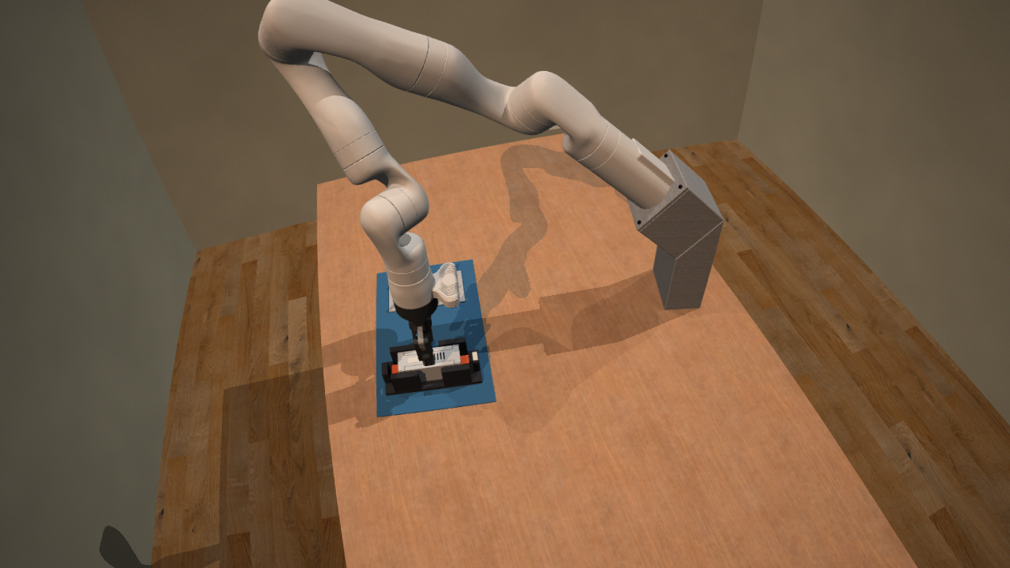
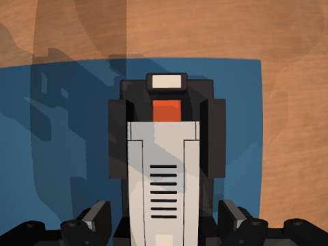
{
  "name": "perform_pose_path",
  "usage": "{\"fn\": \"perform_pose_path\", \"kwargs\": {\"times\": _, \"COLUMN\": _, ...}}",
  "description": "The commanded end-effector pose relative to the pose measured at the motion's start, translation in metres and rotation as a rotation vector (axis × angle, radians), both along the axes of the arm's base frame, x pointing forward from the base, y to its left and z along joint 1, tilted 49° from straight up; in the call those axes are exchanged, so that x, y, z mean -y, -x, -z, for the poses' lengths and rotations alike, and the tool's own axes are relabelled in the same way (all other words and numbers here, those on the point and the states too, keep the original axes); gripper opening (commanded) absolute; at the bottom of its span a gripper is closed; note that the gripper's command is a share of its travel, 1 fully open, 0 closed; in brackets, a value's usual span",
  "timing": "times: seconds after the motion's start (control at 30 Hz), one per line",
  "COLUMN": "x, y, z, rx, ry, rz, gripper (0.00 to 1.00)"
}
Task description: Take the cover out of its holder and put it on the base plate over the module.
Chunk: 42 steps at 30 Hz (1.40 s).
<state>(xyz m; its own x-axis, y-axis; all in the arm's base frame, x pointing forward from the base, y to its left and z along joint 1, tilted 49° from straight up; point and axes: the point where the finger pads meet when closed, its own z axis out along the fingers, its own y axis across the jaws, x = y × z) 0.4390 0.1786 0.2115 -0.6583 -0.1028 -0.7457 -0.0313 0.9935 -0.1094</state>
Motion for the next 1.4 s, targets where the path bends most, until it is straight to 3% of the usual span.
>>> {"fn": "perform_pose_path", "kwargs": {"times": 0.0, "x": 0.0, "y": 0.0, "z": 0.0, "rx": 0.0, "ry": -0.001, "rz": -0.001, "gripper": 1.0}}
{"fn": "perform_pose_path", "kwargs": {"times": 0.63, "x": 0.0, "y": 0.0, "z": 0.0, "rx": 0.0, "ry": -0.001, "rz": -0.001, "gripper": 1.0}}
{"fn": "perform_pose_path", "kwargs": {"times": 0.97, "x": 0.0, "y": -0.04, "z": 0.03, "rx": 0.007, "ry": -0.008, "rz": -0.003, "gripper": 1.0}}
{"fn": "perform_pose_path", "kwargs": {"times": 1.37, "x": -0.001, "y": -0.043, "z": 0.032, "rx": 0.009, "ry": -0.01, "rz": -0.004, "gripper": 1.0}}
